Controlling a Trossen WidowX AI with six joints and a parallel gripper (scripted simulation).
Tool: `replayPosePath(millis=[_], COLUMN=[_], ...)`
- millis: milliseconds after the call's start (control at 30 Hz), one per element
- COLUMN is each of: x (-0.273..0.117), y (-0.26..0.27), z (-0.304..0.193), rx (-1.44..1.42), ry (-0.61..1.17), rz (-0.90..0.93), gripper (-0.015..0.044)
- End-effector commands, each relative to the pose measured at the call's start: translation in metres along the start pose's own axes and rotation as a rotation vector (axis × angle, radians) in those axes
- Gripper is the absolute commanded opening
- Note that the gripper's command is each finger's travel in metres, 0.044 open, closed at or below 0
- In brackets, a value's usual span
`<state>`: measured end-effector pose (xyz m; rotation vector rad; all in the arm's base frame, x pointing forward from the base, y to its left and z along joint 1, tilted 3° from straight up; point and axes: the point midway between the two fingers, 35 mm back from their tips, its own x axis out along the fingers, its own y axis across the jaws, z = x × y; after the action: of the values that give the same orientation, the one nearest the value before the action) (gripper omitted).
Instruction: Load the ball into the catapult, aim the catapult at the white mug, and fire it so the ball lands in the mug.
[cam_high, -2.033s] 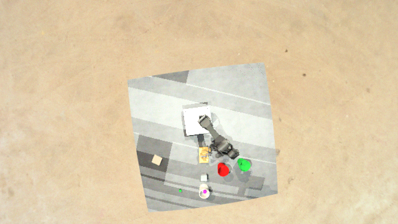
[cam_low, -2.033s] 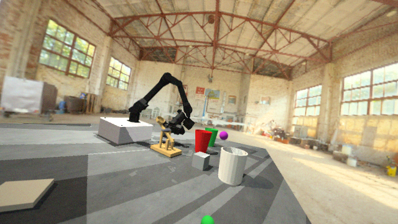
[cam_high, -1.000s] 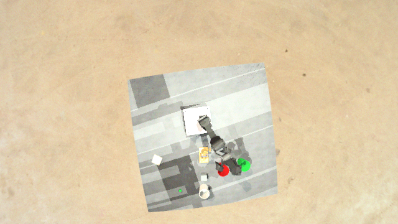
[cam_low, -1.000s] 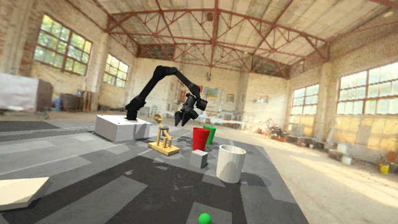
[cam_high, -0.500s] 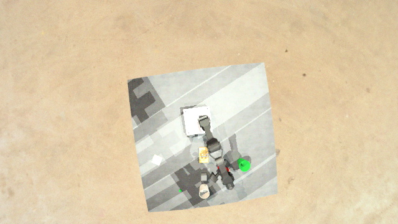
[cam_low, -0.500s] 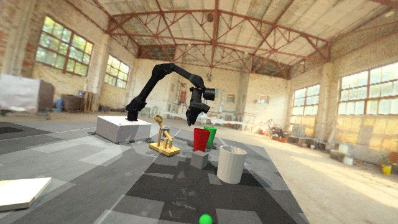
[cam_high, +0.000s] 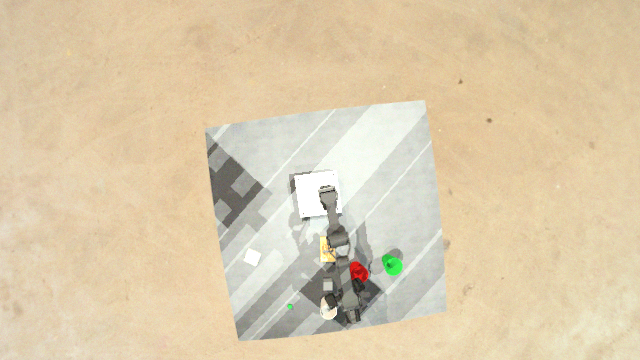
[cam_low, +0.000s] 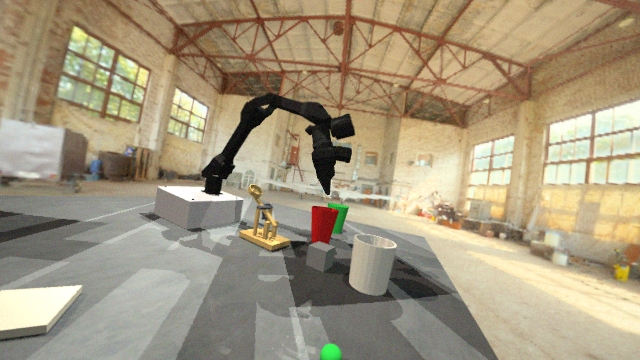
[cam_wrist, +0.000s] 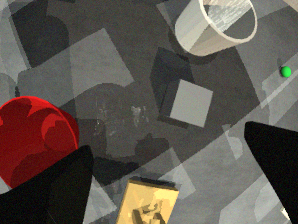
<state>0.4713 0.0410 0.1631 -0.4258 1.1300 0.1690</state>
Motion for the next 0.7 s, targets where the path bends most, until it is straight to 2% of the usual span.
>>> replayPosePath(millis=[0,367,667], x=[-0.01,-0.047,-0.05], y=[-0.03,-0.115,-0.116], z=[0.016,0.044,0.049], rx=[0.105,0.335,0.336], ry=[-0.099,-0.354,-0.371], rz=[-0.003,-0.026,-0.023], gripper=[0.044,0.044,0.044])
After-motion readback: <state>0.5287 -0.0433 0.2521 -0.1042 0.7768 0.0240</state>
